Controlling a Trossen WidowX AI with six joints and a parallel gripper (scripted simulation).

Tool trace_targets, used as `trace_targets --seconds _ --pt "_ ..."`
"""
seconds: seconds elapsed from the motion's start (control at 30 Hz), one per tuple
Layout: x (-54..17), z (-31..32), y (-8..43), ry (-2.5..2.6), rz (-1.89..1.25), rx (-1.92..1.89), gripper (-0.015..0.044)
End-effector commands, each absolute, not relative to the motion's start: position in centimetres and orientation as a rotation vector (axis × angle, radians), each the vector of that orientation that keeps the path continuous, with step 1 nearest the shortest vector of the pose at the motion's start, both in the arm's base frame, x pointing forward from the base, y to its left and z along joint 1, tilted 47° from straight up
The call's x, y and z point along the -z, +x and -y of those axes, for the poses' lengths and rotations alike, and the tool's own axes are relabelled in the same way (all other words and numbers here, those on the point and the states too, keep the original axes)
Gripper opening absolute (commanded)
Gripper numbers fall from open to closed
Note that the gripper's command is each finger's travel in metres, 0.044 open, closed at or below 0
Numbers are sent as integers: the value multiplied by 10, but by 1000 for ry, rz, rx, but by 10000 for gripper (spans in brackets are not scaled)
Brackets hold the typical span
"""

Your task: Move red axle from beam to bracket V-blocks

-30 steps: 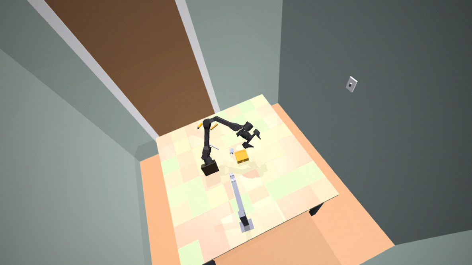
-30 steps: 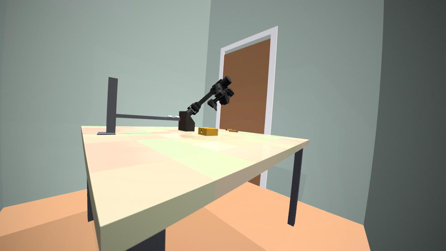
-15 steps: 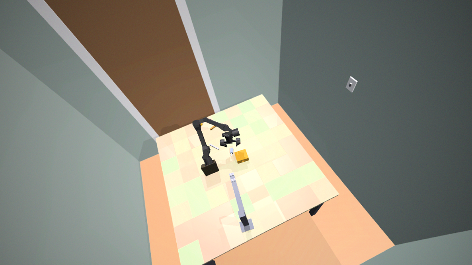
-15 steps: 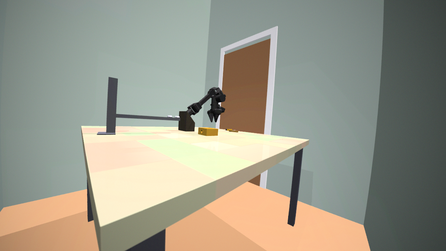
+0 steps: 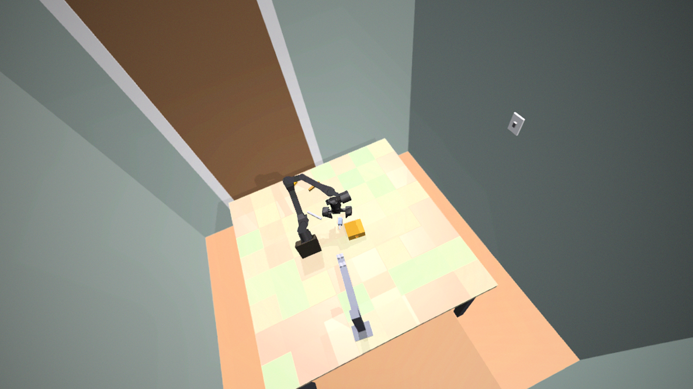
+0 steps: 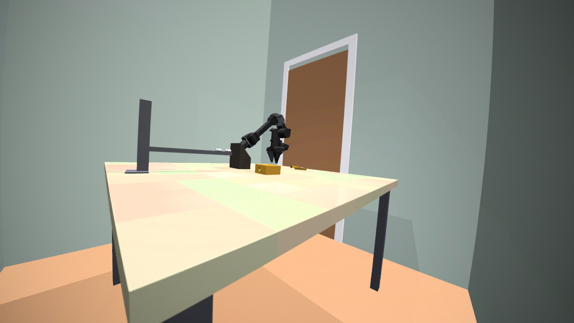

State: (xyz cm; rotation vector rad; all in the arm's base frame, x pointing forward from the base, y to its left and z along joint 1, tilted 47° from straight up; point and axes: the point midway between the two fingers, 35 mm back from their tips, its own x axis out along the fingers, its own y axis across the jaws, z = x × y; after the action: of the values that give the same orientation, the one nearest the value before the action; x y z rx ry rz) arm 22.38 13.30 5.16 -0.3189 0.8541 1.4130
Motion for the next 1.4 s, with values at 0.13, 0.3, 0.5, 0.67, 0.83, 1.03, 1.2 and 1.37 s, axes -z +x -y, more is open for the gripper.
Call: trace_targets --seconds 0.13,0.3,0.5,0.67,0.83,1.03,1.2,1.37 --pt "-39 -145 221 -304 -860 -1412 440" --pt "-37 -148 221 -304 -861 -1412 440" --pt "-30 -155 220 -304 -861 -1412 440" --pt "-25 -160 220 -305 -861 -1412 440" --pt "-19 -166 219 -304 -860 -1412 440" --pt "-14 -173 218 -302 -859 -1413 440" --pt "-14 -173 217 -302 -859 -1413 335" --pt "-14 -173 217 -302 -859 -1413 204"
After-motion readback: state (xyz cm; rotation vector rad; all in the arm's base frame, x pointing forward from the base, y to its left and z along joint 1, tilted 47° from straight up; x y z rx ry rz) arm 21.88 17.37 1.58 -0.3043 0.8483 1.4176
